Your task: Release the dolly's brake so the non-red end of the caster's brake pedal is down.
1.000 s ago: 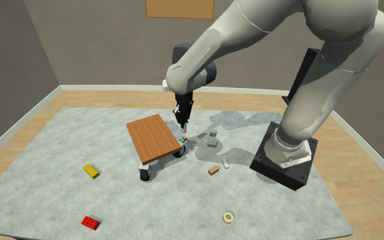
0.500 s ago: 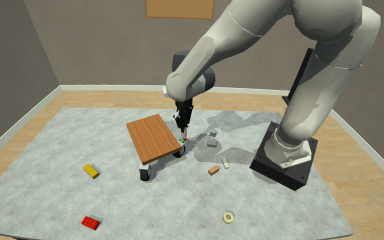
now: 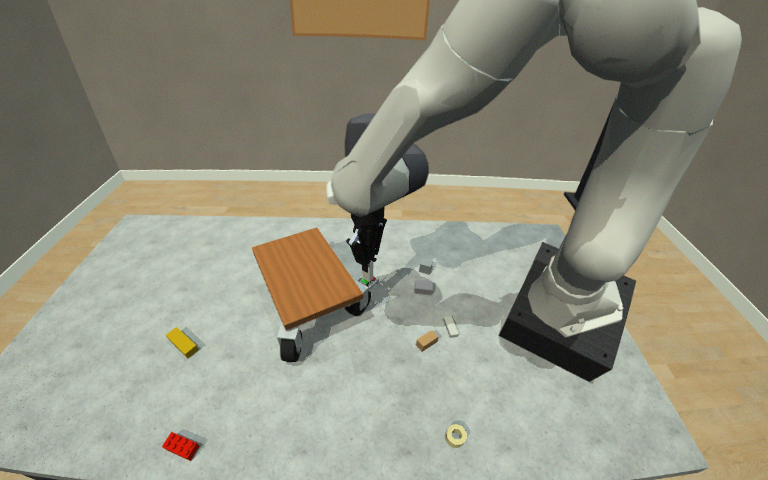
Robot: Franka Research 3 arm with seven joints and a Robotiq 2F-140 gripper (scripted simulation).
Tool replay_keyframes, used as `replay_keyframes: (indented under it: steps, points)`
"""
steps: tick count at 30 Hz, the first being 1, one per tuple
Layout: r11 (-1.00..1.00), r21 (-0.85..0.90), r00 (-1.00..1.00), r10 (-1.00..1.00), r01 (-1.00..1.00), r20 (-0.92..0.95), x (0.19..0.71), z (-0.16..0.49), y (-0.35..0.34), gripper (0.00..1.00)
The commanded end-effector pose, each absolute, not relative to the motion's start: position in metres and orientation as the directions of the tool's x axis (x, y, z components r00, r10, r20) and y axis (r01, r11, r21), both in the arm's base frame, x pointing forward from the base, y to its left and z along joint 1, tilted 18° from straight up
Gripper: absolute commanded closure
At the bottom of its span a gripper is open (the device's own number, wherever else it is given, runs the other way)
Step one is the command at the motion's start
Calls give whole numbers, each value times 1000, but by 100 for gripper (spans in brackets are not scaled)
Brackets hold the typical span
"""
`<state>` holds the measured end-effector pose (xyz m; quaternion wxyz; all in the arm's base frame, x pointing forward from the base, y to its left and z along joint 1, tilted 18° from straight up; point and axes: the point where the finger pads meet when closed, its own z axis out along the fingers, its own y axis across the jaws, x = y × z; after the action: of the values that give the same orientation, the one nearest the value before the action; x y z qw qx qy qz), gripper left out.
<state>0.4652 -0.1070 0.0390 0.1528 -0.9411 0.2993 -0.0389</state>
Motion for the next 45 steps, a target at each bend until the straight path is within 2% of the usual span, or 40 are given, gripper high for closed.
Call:
replay_keyframes:
  steps: [1, 45]
  points:
    - [-778, -311, 820, -572, -545, -5, 470, 37, -108, 100]
    - [-778, -311, 820, -572, -545, -5, 471, 33, -106, 100]
